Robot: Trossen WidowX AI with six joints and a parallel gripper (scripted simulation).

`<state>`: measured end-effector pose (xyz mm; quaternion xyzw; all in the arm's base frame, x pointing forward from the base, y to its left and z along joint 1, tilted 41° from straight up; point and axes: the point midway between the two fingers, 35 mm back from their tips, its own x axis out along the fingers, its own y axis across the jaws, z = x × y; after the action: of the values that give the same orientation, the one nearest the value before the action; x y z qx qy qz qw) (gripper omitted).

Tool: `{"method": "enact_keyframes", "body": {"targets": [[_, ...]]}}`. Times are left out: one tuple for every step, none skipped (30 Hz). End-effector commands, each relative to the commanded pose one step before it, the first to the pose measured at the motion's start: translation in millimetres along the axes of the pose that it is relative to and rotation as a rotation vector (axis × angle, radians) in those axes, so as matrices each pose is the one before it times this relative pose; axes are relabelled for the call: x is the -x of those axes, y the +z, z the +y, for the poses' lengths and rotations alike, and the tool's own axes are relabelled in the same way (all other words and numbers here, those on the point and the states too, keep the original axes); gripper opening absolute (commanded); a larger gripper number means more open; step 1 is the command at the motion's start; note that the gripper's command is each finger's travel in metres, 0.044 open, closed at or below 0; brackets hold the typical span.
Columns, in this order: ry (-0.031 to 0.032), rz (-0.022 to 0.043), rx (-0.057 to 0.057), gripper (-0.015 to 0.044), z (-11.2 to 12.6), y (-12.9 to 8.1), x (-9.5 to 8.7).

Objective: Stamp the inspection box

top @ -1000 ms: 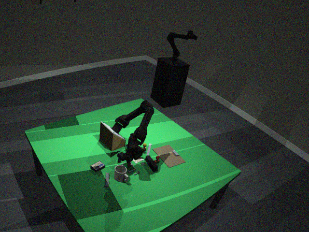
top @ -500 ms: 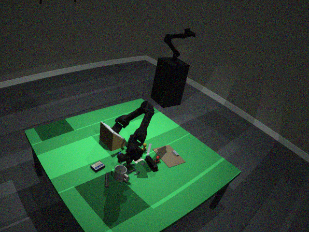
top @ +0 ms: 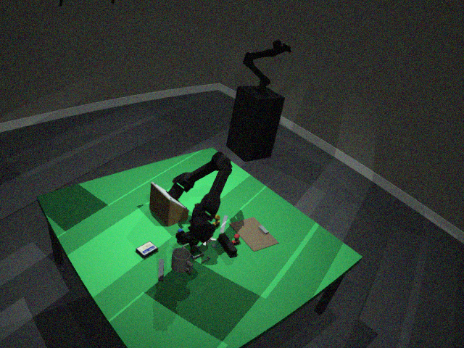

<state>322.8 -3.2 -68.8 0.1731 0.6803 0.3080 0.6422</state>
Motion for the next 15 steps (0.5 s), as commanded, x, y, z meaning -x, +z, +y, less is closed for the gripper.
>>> {"method": "enact_keyframes", "body": {"targets": [[0.00300, -0.00302, -0.0034, 0.0000, 0.40, 0.36, -1.11], [0.00001, -0.00001, 0.0003, 0.0000, 0.01, 0.00, -0.34], [0.00002, -0.00002, 0.0004, 0.0000, 0.01, 0.00, -0.40], [0.00001, -0.00001, 0.0002, 0.0000, 0.00, 0.00, -0.18], [0.00000, 0.00000, 0.0000, 0.0000, 0.00, 0.00, 0.00], [0.00001, 0.00000, 0.0000, 0.0000, 0.00, 0.00, -0.22], [0.00001, 0.00000, 0.0000, 0.0000, 0.01, 0.00, -0.28], [0.00002, 0.00000, 0.0000, 0.0000, 0.01, 0.00, -0.34], [0.00001, 0.00000, 0.0000, 0.0000, 0.00, 0.00, -0.16], [0.00000, 0.00000, 0.0000, 0.0000, 0.00, 0.00, 0.00], [0.00001, 0.00000, 0.0000, 0.0000, 0.00, 0.00, -0.22], [0.00001, 0.00000, 0.0000, 0.0000, 0.01, 0.00, -0.28], [0.00002, 0.00000, 0.0000, 0.0000, 0.01, 0.00, -0.34], [0.00001, 0.00000, 0.0000, 0.0000, 0.00, 0.00, -0.16], [0.00000, 0.00000, 0.0000, 0.0000, 0.00, 0.00, 0.00]]}}
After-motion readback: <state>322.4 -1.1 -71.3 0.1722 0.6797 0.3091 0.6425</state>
